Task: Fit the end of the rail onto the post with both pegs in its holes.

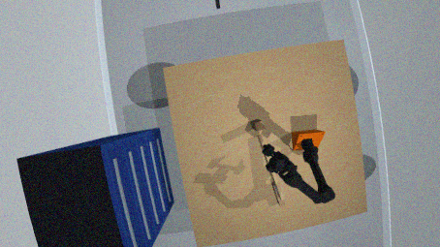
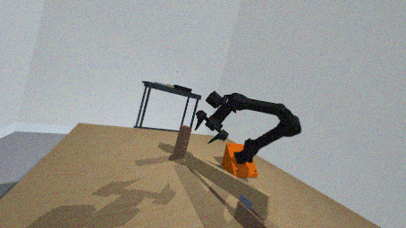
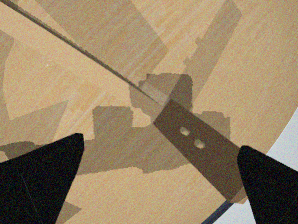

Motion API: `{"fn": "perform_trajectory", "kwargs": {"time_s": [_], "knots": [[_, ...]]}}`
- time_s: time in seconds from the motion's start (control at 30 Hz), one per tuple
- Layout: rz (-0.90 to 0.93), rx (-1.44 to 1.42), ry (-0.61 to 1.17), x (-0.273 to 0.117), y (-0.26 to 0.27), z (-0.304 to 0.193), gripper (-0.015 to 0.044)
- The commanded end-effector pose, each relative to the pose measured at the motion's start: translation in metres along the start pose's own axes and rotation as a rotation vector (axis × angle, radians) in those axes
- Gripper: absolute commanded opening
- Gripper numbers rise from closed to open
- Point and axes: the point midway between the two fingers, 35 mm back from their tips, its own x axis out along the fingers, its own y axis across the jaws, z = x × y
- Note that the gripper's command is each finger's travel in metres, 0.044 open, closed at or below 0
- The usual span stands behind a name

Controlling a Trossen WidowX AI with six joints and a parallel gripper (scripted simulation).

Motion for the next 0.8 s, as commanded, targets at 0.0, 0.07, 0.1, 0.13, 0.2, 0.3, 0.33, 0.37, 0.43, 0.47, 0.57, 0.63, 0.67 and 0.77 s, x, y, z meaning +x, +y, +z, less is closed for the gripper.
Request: {"fn": "perform_trajectory", "kwargs": {"time_s": [0.0, 0.07, 0.1, 0.13, 0.2, 0.3, 0.33, 0.37, 0.43, 0.47, 0.57, 0.63, 0.67, 0.77], "knots": [[0.339, -0.738, -0.179, 0.055, 0.024, 0.018, 0.044], [0.376, -0.833, -0.222, 0.062, 0.028, 0.019, 0.044], [0.384, -0.885, -0.24, 0.064, 0.03, 0.019, 0.044], [0.39, -0.93, -0.257, 0.066, 0.031, 0.019, 0.044], [0.396, -0.955, -0.268, 0.067, 0.032, 0.019, 0.044], [0.396, -0.955, -0.268, 0.067, 0.032, 0.019, 0.044], [0.396, -0.955, -0.268, 0.067, 0.032, 0.019, 0.044], [0.396, -0.955, -0.268, 0.067, 0.032, 0.019, 0.044], [0.396, -0.955, -0.268, 0.067, 0.033, 0.018, 0.044], [0.396, -0.955, -0.268, 0.067, 0.033, 0.018, 0.044], [0.396, -0.955, -0.268, 0.067, 0.033, 0.018, 0.044], [0.396, -0.955, -0.268, 0.067, 0.033, 0.018, 0.044], [0.396, -0.955, -0.268, 0.067, 0.033, 0.018, 0.044], [0.396, -0.955, -0.268, 0.066, 0.034, 0.018, 0.044]]}}
